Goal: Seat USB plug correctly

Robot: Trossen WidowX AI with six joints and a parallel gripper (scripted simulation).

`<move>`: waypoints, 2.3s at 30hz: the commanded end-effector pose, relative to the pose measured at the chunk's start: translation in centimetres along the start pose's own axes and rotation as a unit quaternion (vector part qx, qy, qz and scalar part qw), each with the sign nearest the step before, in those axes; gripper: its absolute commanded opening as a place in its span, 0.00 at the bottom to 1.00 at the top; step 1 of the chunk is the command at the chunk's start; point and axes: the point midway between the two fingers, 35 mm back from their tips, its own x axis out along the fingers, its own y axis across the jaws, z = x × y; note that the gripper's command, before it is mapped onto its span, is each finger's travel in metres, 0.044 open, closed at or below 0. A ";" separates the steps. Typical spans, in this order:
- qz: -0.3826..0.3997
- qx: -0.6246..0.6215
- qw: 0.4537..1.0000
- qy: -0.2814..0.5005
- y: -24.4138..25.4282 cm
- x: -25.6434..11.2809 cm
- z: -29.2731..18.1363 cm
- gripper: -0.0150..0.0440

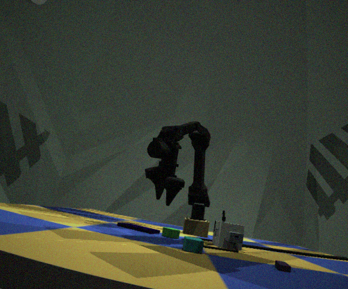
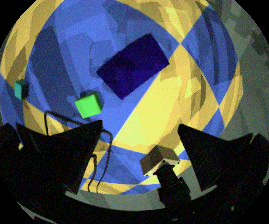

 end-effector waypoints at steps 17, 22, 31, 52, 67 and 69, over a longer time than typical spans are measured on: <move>0.105 0.191 0.975 -0.030 15.1 -4.3 -15.4 1.00; 0.106 0.192 0.975 -0.029 15.2 -4.3 -15.7 1.00; 0.106 0.192 0.975 -0.029 15.2 -4.1 -15.8 1.00; 0.106 0.192 0.975 -0.029 15.7 -2.1 -15.6 1.00; 0.107 0.190 0.975 -0.031 15.8 -1.6 -15.5 0.96; 0.107 0.190 0.975 -0.031 15.8 -1.6 -15.5 0.87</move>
